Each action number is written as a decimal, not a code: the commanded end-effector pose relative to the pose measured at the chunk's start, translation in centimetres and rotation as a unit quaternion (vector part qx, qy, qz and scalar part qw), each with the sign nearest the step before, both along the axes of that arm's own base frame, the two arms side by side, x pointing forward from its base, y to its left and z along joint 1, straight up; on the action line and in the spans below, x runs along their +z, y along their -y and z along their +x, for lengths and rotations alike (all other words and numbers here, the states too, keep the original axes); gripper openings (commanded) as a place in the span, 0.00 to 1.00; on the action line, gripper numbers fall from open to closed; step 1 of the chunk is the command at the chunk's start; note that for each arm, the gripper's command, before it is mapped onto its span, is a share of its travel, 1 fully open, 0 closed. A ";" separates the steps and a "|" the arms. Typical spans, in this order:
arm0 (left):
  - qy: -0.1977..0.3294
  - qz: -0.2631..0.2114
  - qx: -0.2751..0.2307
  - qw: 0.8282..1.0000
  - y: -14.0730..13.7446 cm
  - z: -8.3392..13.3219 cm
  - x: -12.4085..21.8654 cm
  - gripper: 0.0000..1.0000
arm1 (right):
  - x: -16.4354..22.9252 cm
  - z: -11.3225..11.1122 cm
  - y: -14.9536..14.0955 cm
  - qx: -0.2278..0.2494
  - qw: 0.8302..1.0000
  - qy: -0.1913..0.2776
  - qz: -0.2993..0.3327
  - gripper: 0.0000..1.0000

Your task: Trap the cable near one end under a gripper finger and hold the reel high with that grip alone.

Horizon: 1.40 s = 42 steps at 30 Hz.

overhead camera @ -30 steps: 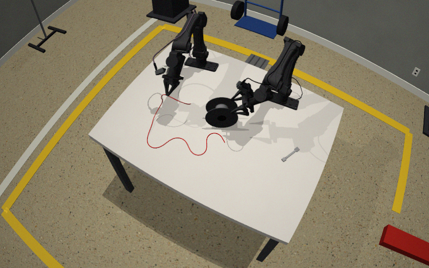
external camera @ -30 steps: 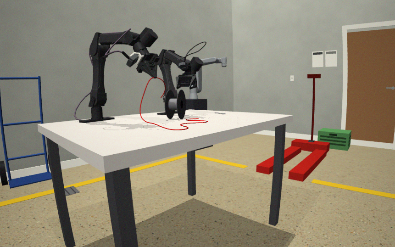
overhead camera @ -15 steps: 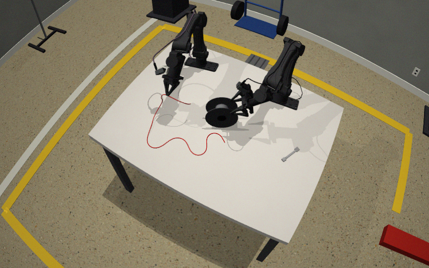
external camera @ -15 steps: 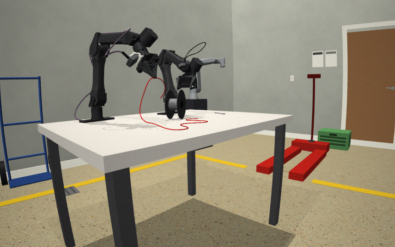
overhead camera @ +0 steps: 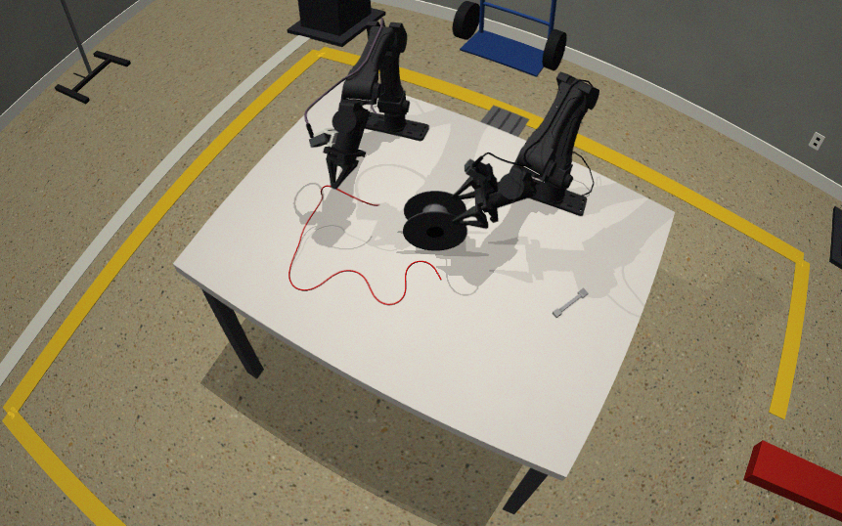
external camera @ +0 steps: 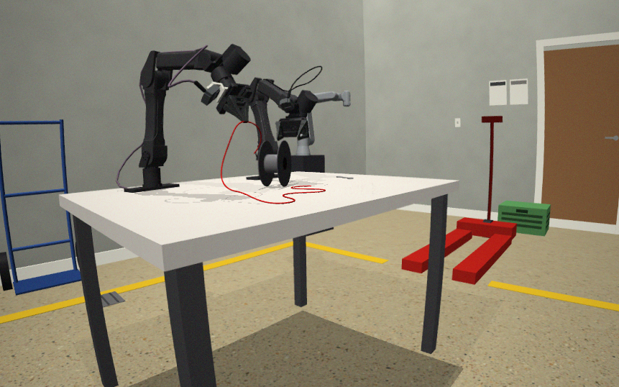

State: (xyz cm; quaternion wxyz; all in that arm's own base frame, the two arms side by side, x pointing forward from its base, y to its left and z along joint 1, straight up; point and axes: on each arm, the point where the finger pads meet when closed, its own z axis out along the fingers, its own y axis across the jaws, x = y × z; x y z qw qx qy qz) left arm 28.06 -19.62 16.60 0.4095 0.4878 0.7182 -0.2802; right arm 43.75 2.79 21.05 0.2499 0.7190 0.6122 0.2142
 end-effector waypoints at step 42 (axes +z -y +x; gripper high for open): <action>0.006 -0.009 -0.007 1.000 0.4 -0.3 1.3 0.75 | 1.5 -3.1 -6.1 -0.004 1.000 0.019 -0.002 0.00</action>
